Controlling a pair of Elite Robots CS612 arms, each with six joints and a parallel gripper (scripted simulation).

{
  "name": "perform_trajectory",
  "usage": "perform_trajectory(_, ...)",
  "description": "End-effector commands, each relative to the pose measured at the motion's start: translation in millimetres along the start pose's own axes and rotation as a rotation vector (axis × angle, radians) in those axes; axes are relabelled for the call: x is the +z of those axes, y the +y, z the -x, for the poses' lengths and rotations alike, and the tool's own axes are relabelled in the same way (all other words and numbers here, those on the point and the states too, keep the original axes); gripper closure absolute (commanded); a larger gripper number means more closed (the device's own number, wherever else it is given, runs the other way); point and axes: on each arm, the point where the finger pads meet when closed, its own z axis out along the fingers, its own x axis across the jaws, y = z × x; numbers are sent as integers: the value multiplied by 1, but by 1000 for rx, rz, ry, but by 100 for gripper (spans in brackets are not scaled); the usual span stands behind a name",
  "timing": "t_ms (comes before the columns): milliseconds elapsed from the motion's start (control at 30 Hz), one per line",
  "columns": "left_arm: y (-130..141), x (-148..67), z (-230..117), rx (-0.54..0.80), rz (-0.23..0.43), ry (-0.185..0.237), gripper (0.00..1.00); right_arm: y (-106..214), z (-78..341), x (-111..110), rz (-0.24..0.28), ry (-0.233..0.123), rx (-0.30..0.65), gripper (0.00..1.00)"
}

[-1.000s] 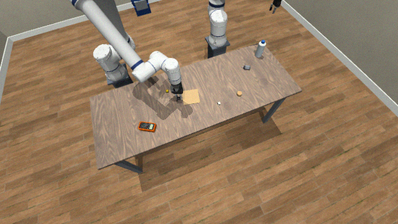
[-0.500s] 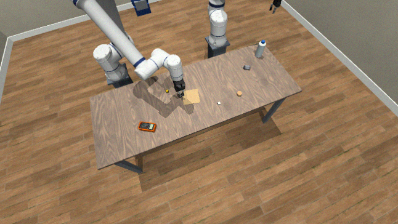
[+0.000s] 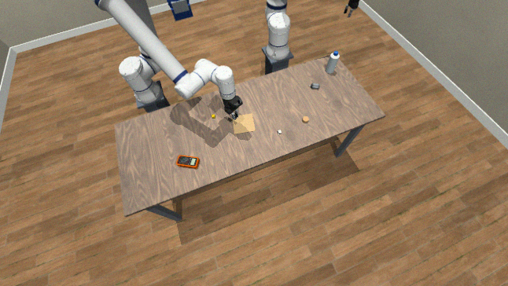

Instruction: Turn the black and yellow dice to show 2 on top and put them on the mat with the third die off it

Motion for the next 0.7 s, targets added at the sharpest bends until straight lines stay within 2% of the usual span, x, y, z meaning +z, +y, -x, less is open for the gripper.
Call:
perform_trajectory(0,1,-1,0,0,2,0,0,3,12,-1,-2,-2,-146,60)
perform_trajectory(133,1,-1,0,0,2,0,0,6,20,-1,-2,-2,-233,60)
perform_trajectory(200,1,-1,0,0,2,0,0,6,20,-1,-2,-2,-233,60)
perform_trajectory(467,1,-1,0,0,2,0,0,10,29,-2,-2,-2,-342,60)
perform_trajectory(667,1,-1,0,0,2,0,0,12,32,-2,-2,-2,-375,60)
